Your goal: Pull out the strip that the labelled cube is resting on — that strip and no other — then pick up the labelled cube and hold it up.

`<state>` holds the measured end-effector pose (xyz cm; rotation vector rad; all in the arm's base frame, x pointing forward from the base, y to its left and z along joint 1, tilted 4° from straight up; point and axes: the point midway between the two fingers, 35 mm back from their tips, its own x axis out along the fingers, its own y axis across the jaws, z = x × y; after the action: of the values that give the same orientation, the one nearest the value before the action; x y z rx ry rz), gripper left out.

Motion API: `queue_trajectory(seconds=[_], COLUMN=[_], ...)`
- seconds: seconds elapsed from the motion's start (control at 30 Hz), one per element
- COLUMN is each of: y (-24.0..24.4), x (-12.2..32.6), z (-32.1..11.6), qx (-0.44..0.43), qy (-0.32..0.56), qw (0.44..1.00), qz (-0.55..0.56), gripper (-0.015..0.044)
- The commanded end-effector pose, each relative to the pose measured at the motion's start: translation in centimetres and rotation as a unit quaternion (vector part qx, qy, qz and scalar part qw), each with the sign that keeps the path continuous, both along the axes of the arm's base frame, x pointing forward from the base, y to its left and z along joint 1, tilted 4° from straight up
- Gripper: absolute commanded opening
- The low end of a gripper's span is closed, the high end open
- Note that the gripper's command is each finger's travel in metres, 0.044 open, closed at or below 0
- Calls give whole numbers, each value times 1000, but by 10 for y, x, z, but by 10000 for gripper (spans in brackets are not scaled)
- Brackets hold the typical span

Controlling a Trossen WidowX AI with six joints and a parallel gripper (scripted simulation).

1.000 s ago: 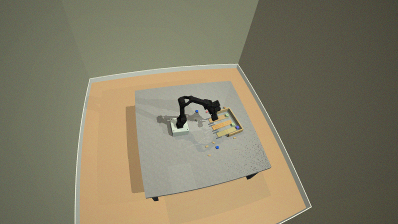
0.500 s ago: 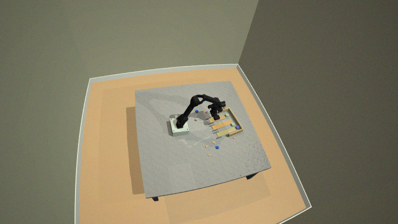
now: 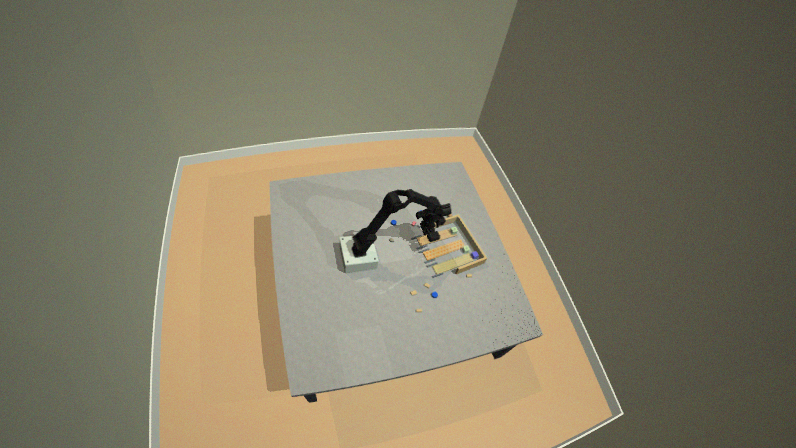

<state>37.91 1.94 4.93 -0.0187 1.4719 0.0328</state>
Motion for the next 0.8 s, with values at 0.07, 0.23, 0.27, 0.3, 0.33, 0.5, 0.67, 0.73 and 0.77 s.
queue_trajectory(seconds=[0.07,0.23,0.27,0.3,0.33,0.5,0.67,0.73,0.77], y=[0,1,1,1,1,2,2,2,2], x=[2,3,3,3,3,4,5,5,5], z=[-12,-21,-22,-24,-25,-34,-42,-45,-46], qx=[-2,-2,-2,-2,-2,-2,-2,-2,-2], qy=[1,1,1,1,1,1,1,1,1], qw=[1000,1000,1000,1000,1000,1000,1000,1000,1000], qz=[1,1,1,1,1,1,1,1,1], gripper=[0,0,0,0,0,0,0,0,0])
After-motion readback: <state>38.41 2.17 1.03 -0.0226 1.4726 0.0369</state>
